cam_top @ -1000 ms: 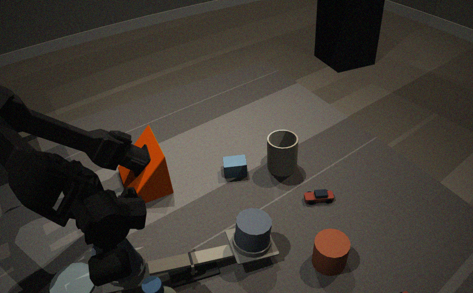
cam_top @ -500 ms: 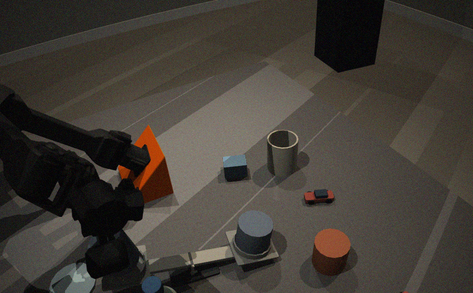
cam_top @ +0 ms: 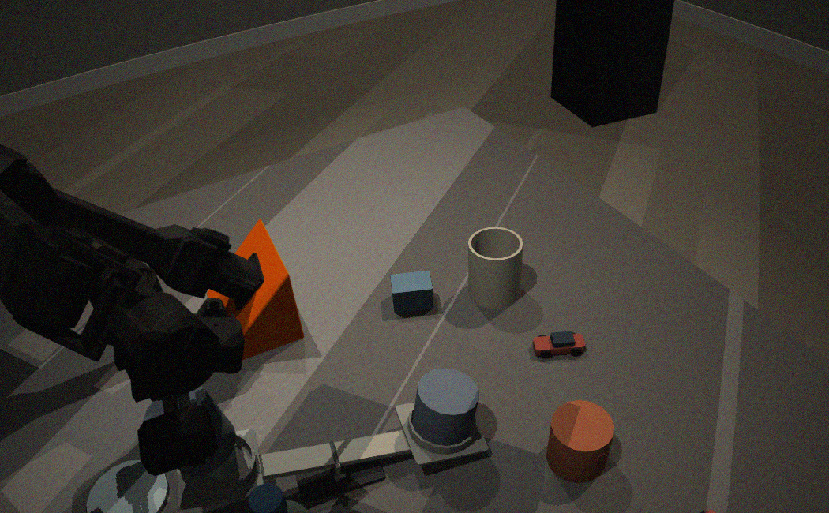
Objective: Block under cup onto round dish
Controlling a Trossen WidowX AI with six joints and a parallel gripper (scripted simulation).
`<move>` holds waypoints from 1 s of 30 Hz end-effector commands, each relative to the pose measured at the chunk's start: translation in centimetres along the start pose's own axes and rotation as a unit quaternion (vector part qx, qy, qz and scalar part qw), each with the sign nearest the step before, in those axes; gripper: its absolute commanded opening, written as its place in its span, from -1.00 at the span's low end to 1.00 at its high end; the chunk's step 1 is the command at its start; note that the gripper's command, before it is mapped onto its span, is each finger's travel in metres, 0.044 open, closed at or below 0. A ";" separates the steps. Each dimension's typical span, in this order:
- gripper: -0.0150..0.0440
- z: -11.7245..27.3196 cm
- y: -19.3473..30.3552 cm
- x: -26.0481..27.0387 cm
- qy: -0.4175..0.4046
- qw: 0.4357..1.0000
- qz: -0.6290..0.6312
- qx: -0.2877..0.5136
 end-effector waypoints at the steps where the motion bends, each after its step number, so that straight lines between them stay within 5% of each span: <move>1: -0.49 1.0 0.1 -0.1 0.008 1.000 -0.001 -0.002; 30: -0.49 3.6 0.2 0.6 0.008 1.000 0.018 0.003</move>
Point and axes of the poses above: the point midway between the two fingers, 35 mm back from their tips, its own z axis back along the fingers, its own x axis across the jaws, y = z × x, the point moved 10 cm from there along z, back along the fingers, and after that the axes turned 5 degrees about -z, right-handed, at the moved point
